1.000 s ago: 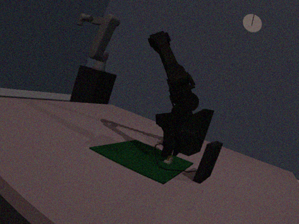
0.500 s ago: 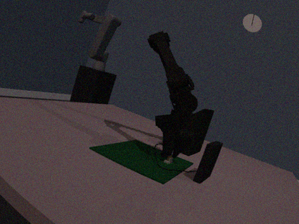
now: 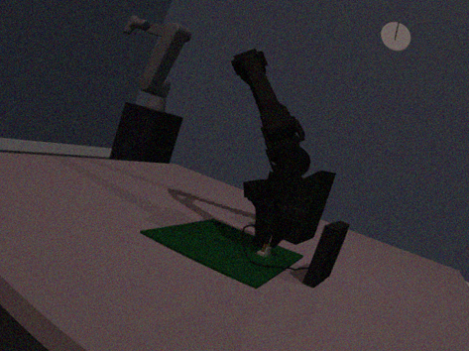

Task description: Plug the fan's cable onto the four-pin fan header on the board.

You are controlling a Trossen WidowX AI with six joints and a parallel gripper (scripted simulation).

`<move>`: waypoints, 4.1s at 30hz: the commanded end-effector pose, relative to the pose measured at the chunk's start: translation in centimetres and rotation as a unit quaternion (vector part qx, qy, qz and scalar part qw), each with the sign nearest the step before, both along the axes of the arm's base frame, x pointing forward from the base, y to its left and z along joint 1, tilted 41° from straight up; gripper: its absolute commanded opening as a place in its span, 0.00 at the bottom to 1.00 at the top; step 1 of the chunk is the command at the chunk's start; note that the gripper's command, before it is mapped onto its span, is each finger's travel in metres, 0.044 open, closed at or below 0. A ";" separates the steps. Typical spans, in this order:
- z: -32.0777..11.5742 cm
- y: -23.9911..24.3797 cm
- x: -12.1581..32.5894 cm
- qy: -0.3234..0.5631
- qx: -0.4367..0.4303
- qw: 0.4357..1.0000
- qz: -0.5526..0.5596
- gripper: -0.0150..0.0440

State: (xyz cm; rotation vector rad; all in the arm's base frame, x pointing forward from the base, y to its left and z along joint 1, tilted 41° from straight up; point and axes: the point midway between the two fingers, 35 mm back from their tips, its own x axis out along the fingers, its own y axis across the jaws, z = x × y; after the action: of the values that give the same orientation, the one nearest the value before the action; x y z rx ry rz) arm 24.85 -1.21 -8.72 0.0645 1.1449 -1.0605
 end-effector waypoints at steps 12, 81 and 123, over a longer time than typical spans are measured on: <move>-0.3 -0.4 -0.2 0.005 -0.004 1.000 -0.004 1.00; -0.3 -0.4 -0.2 0.005 -0.004 1.000 -0.004 1.00; 3.5 3.3 0.1 0.007 -0.003 1.000 -0.001 0.25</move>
State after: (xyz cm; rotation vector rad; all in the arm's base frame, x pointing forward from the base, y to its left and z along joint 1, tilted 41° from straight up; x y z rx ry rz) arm 25.07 2.02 -5.41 0.0539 1.1455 -1.0608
